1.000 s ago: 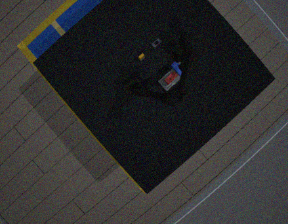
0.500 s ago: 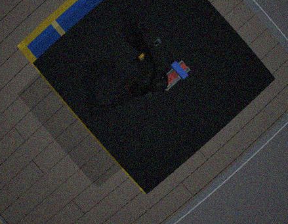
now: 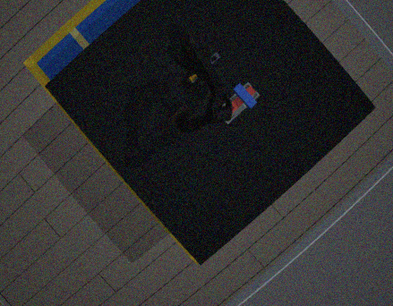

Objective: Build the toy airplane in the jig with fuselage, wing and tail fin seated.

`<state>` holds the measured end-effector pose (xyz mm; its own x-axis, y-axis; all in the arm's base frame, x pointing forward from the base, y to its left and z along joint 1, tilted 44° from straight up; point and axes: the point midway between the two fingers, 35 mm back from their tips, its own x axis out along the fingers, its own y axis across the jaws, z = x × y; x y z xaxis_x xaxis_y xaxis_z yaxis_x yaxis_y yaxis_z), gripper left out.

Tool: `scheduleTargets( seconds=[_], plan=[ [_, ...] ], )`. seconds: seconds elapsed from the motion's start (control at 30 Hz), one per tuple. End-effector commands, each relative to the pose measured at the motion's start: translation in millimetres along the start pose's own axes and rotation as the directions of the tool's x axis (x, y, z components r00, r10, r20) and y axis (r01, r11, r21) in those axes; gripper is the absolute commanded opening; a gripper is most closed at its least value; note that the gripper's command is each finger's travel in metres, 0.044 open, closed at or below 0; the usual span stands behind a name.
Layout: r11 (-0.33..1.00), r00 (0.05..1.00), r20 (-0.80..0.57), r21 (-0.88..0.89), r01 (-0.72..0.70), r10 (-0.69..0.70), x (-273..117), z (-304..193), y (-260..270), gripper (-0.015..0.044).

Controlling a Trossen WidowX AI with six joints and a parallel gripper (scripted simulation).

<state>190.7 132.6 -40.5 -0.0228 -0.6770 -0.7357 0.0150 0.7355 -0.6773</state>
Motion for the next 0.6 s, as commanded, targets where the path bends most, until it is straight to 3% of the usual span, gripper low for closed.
scheduleTargets(
  seconds=[0.0, 0.57],
  plan=[
    [1.000, 1.000, -0.005, -0.008, 0.011, -0.011, 14, -2, -3, 0.0440],
    [1.000, 1.000, -0.005, -0.007, 0.011, -0.011, 36, -1, -2, 0.0440]
  ],
)
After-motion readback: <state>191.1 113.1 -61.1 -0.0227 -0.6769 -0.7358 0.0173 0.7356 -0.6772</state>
